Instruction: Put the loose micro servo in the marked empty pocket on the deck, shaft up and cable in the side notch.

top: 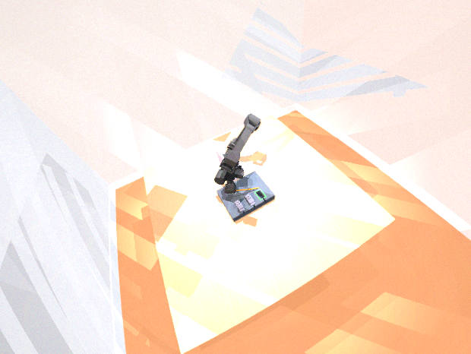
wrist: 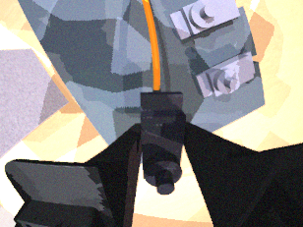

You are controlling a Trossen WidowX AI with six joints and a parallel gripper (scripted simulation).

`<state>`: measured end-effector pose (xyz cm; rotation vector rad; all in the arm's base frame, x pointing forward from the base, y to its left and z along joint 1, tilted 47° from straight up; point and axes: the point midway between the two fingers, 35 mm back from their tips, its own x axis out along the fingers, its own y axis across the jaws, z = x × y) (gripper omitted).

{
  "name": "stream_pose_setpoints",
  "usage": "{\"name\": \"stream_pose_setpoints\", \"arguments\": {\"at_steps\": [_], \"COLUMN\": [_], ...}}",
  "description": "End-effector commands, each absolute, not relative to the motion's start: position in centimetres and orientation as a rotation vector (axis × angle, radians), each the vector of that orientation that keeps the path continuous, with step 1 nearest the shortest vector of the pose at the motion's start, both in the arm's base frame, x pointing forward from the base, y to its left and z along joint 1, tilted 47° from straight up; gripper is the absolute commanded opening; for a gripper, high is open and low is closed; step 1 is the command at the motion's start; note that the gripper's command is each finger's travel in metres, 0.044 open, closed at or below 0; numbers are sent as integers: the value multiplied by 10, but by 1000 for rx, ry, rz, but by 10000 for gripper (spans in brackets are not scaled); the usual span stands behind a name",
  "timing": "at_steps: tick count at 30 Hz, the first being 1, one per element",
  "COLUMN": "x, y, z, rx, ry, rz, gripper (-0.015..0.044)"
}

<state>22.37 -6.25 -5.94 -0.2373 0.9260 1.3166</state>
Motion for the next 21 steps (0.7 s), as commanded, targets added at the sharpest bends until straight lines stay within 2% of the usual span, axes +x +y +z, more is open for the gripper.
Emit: {"name": "stream_pose_setpoints", "arguments": {"at_steps": [1, 21], "x": [226, 227], "y": [-59, 3], "z": [-56, 9], "rx": [-223, -218], "ry": [930, 929], "rz": [1315, 1317], "gripper": [0, 0]}}
